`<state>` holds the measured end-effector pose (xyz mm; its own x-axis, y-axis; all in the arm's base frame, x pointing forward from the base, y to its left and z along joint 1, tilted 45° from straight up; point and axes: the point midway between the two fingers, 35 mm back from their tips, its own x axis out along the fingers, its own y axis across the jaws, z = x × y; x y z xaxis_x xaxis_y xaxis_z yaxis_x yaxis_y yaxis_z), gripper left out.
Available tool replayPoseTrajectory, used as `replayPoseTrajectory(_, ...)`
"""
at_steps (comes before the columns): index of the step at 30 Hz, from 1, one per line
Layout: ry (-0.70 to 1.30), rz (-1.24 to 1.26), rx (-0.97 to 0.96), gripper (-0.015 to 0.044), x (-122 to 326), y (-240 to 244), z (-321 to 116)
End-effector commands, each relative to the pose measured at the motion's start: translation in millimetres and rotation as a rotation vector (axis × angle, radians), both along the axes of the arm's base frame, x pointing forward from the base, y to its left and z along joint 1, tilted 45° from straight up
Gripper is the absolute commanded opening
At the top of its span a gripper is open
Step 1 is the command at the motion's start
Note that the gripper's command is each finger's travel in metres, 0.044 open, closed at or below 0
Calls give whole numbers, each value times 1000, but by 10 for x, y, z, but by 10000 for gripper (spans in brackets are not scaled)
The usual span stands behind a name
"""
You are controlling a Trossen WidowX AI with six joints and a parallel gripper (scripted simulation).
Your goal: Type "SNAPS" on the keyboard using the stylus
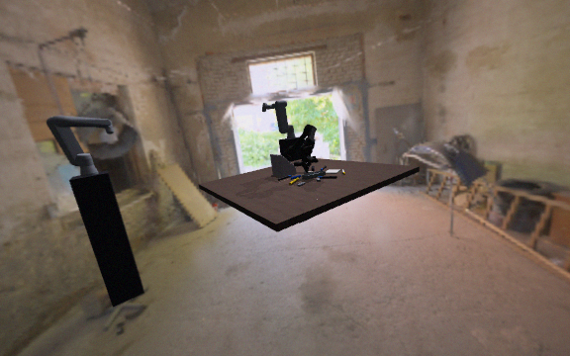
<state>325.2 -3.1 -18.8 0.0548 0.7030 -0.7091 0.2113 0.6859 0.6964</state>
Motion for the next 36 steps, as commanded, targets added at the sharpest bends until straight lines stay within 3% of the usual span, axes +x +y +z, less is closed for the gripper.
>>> replayPoseTrajectory(1, -14, 15, -3, 0, 1, -3, -15)
replayPoseTrajectory(11, -12, 15, -1, 0, -223, 212, 177)
replayPoseTrajectory(21, -12, 15, -1, 0, -214, 230, 196)
replayPoseTrajectory(26, -13, 15, 2, 0, -91, 669, 641)
replayPoseTrajectory(36, -13, 15, 3, 0, -89, 689, 662)
